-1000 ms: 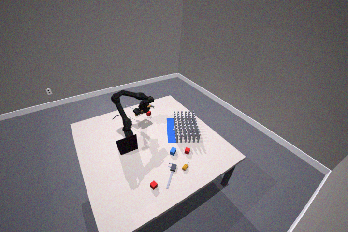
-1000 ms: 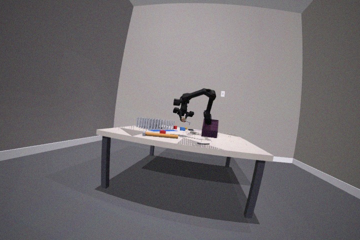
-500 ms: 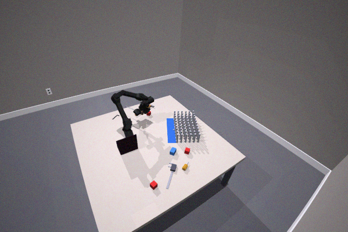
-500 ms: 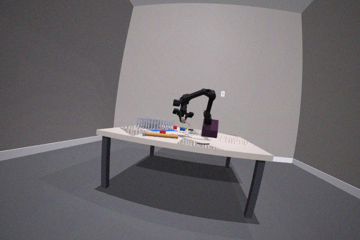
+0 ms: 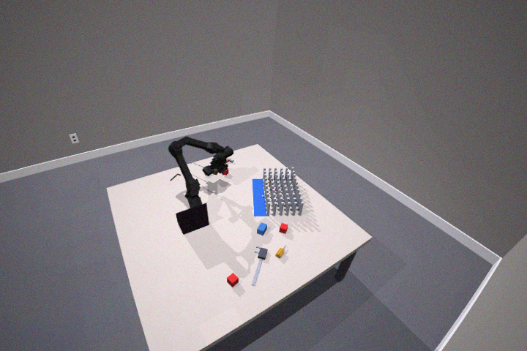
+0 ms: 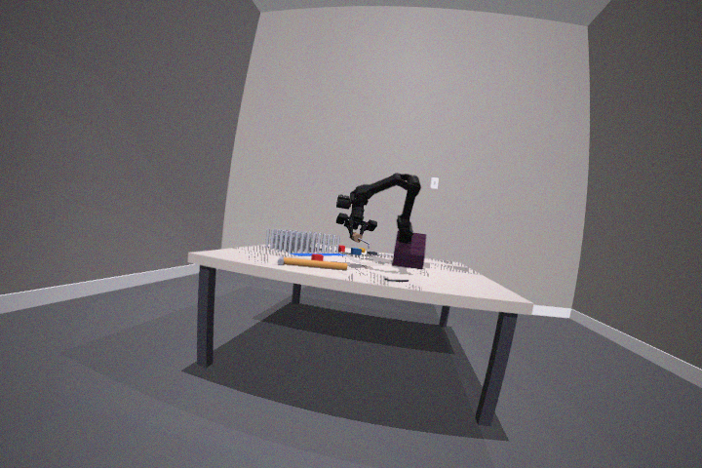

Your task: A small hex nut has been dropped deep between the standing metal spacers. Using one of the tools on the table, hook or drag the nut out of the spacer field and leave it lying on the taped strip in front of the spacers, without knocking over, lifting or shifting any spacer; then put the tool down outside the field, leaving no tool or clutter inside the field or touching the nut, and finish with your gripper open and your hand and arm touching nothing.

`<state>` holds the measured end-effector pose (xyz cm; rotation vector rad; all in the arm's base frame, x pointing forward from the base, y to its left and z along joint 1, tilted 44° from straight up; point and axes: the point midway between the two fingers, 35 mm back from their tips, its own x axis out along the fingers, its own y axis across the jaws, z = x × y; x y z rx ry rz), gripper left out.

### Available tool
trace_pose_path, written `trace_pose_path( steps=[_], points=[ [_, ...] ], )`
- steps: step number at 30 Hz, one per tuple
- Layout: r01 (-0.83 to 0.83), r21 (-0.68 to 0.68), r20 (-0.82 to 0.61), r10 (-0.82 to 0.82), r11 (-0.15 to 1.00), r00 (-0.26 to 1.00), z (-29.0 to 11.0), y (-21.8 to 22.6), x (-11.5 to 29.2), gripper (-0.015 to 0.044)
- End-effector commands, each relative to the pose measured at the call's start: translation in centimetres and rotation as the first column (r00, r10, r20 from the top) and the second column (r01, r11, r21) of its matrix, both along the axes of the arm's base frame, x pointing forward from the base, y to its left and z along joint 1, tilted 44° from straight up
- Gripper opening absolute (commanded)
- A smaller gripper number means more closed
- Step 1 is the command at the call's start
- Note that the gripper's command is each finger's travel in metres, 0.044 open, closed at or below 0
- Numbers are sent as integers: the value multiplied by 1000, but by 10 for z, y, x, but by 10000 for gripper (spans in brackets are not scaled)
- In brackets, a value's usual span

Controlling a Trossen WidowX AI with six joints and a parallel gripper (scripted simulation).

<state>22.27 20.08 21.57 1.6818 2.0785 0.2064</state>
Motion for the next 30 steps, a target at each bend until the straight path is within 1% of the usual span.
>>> trace_pose_path(
  steps=[1, 30],
  points=[
    [0, -3, -9, 0, 1000, 1000, -3, 1, 0, 0],
    [-3, -14, -6, 3, 1000, 1000, -16, 11, 3, 0]
  ],
)
